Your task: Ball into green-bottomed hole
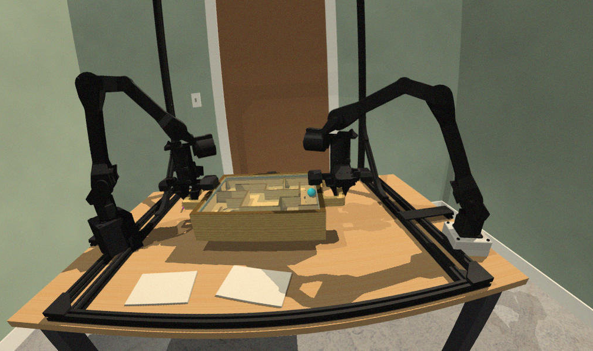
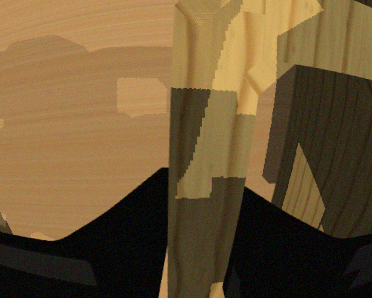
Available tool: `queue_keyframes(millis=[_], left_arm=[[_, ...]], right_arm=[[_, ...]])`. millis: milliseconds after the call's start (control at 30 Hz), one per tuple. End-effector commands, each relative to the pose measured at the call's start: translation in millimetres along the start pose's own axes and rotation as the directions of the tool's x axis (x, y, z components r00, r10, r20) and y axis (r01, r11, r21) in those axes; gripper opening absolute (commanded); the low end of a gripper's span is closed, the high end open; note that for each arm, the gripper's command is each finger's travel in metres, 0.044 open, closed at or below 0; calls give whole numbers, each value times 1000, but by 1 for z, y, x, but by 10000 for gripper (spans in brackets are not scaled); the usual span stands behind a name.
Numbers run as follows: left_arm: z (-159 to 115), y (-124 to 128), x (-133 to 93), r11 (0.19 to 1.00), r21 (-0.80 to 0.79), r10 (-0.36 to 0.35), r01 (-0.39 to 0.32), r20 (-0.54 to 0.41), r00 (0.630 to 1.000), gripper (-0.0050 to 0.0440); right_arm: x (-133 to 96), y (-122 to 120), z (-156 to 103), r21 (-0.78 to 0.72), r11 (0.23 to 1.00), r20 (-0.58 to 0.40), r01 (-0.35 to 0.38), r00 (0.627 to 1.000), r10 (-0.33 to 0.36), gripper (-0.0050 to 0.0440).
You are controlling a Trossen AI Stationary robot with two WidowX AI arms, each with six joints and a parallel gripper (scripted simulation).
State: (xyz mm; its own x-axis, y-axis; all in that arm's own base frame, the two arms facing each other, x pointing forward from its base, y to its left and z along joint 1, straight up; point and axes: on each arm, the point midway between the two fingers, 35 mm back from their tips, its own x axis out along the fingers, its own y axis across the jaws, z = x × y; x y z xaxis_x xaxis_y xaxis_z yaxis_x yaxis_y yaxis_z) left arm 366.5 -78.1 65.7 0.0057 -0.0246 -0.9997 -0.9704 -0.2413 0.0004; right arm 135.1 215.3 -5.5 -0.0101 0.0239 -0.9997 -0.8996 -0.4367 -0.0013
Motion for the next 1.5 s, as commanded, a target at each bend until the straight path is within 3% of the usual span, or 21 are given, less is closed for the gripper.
queue_keyframes(millis=[0,1467], left_arm=[[0,0,-1,1000,0,3,-3,-1,1000,20],[0,0,-1,1000,0,4,-4,-1,1000,20]], right_arm=[[1,0,0,0,1000,0,2,1000,-2,20],[1,0,0,0,1000,0,4,1000,-4,20]])
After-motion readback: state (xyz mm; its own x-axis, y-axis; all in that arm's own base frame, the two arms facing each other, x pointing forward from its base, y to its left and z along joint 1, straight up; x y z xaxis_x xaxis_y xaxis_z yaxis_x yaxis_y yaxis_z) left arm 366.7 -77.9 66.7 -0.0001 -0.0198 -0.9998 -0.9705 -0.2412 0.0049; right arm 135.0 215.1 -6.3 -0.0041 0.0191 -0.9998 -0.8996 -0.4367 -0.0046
